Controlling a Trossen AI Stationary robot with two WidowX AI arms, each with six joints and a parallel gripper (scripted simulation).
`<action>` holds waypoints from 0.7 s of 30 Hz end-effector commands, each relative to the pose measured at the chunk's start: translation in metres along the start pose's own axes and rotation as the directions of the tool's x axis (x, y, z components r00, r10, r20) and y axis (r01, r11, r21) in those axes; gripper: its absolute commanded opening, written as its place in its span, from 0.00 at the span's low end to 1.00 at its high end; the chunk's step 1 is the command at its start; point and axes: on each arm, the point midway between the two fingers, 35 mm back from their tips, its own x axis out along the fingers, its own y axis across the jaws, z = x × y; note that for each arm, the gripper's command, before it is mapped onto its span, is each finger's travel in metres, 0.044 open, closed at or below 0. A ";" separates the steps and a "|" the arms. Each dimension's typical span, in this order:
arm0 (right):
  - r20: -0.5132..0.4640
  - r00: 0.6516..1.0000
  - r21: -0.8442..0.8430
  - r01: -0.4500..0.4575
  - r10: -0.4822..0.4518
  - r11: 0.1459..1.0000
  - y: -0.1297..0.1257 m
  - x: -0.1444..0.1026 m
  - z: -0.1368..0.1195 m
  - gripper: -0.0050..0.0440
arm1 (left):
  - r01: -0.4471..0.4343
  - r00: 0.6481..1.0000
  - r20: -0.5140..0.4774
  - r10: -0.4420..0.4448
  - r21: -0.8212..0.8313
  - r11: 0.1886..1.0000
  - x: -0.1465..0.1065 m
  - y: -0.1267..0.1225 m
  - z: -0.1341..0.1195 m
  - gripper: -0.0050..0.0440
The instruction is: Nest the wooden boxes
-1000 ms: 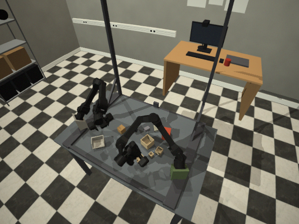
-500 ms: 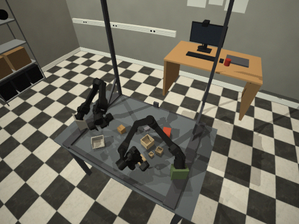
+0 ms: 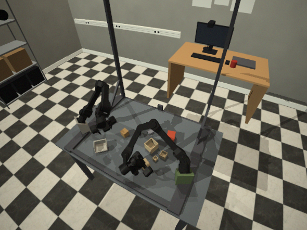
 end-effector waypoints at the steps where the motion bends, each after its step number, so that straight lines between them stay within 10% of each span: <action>1: 0.012 1.000 -0.009 0.000 0.000 1.000 0.001 -0.003 0.001 0.92 | 0.004 1.000 0.013 -0.005 0.013 1.000 -0.003 -0.003 0.000 0.81; 21: 0.012 1.000 -0.009 0.000 0.000 1.000 0.001 -0.003 0.001 0.92 | 0.004 1.000 0.013 -0.005 0.013 1.000 -0.003 -0.003 0.000 0.62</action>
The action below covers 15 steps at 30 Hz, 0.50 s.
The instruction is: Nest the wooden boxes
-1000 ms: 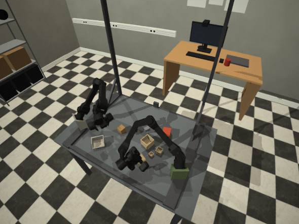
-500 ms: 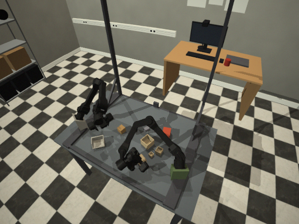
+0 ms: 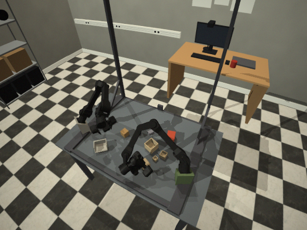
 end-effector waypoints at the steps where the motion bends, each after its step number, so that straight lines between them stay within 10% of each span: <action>1: 0.012 1.000 -0.009 0.000 0.000 1.000 0.001 -0.003 0.001 0.92 | 0.004 1.000 0.010 -0.004 0.010 1.000 -0.002 -0.003 0.000 0.62; 15: 0.012 1.000 -0.009 0.000 0.000 1.000 0.001 -0.003 0.001 0.92 | 0.002 1.000 0.016 -0.002 0.017 1.000 -0.022 -0.003 -0.008 0.10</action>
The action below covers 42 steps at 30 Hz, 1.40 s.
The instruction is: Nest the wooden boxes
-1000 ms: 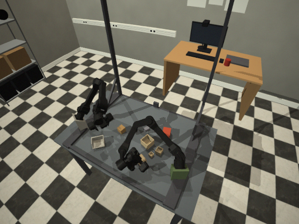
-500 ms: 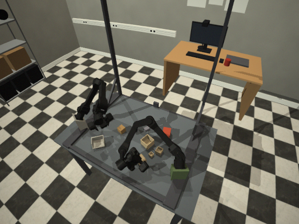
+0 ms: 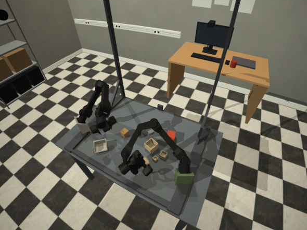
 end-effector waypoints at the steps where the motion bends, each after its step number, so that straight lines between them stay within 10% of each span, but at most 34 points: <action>1: 0.012 1.000 -0.009 0.000 0.000 1.000 0.001 -0.003 0.001 0.92 | 0.000 1.000 0.014 0.000 0.014 1.000 -0.009 -0.003 0.001 0.10; 27: 0.012 1.000 -0.009 0.000 0.000 1.000 0.001 -0.003 0.001 0.92 | 0.004 1.000 0.003 -0.004 0.001 1.000 -0.006 0.001 0.042 0.00; 42: 0.012 1.000 -0.009 0.000 0.000 1.000 0.001 -0.003 0.001 0.92 | -0.005 0.969 0.245 0.002 0.014 1.000 -0.014 -0.001 0.027 0.00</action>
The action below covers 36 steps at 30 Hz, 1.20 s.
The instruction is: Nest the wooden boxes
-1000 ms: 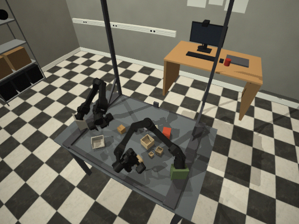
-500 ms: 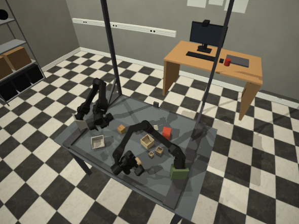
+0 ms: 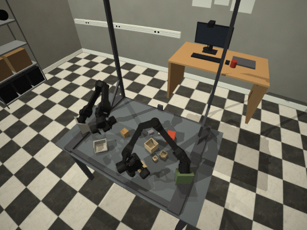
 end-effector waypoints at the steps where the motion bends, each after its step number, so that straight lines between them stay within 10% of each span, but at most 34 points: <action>1: 0.012 1.000 -0.009 0.000 0.000 1.000 0.001 -0.003 0.001 0.92 | 0.001 0.996 0.084 -0.003 0.020 1.000 -0.006 -0.006 -0.005 0.00; 36: 0.012 1.000 -0.009 0.000 0.000 1.000 0.001 -0.003 0.001 0.92 | 0.004 0.852 0.523 -0.011 0.015 1.000 0.000 -0.005 -0.024 0.00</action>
